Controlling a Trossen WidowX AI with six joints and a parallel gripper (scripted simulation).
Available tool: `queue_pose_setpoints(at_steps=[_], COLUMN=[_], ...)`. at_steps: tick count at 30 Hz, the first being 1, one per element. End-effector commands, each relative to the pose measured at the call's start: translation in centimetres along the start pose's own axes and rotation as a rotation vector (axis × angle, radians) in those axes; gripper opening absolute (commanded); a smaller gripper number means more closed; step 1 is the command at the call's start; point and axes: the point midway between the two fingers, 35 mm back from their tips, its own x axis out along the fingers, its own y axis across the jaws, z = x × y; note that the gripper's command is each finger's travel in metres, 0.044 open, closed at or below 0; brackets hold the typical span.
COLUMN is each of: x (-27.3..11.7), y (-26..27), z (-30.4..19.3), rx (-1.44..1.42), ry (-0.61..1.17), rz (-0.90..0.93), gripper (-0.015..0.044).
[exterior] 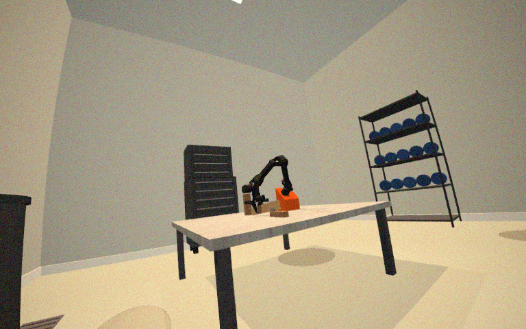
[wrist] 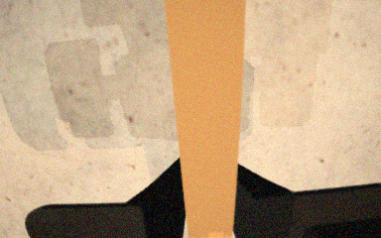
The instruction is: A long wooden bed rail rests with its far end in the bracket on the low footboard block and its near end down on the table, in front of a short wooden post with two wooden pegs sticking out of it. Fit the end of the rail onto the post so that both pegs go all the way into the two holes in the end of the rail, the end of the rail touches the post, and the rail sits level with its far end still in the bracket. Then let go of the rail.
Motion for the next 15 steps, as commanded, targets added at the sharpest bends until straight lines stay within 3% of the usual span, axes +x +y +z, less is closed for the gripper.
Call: queue_pose_setpoints(at_steps=[1, 15], x=[-0.36, -1.07], y=[-0.12, -0.30], z=[-0.01, -0.02], rx=[-0.002, -0.002], ry=[-0.004, -0.003], rz=[-0.005, -0.005], gripper=[0.0000, 0.0000])
